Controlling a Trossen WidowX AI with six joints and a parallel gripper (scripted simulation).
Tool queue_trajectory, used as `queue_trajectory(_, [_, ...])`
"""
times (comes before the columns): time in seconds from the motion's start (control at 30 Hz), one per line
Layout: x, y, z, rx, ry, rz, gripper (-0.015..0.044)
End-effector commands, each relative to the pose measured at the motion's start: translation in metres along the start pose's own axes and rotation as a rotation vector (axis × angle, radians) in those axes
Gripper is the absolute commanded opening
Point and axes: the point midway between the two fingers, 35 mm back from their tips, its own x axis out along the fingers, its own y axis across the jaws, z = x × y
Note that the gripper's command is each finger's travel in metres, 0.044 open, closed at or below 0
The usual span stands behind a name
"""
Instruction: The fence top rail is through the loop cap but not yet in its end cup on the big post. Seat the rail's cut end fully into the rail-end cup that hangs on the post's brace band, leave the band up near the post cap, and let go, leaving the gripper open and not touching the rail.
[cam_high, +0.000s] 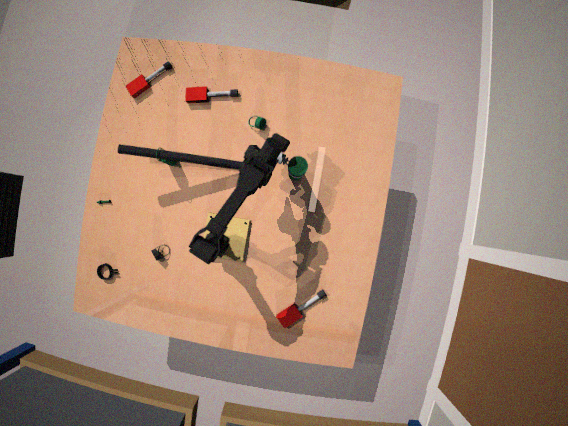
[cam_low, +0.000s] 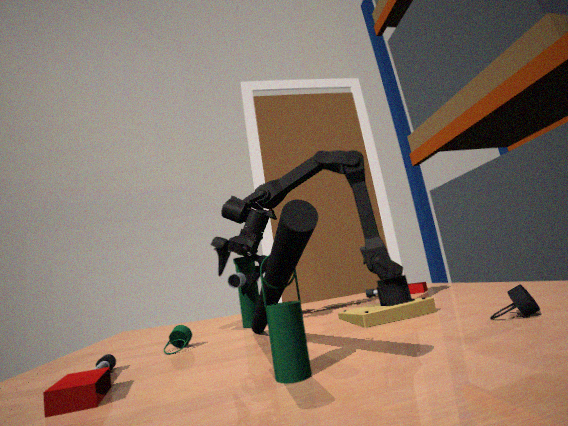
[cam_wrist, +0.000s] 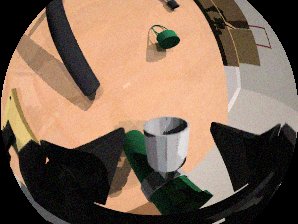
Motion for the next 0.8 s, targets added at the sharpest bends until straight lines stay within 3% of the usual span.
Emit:
queue_trajectory(0.0, [0.007,0.002,0.001,-0.004,-0.005,0.003,0.0440])
queue_trajectory(0.43, [0.026,0.003,0.001,-0.004,-0.005,0.003,0.0440])
queue_trajectory(0.77, [0.026,0.003,0.001,-0.004,-0.005,0.003,0.0177])
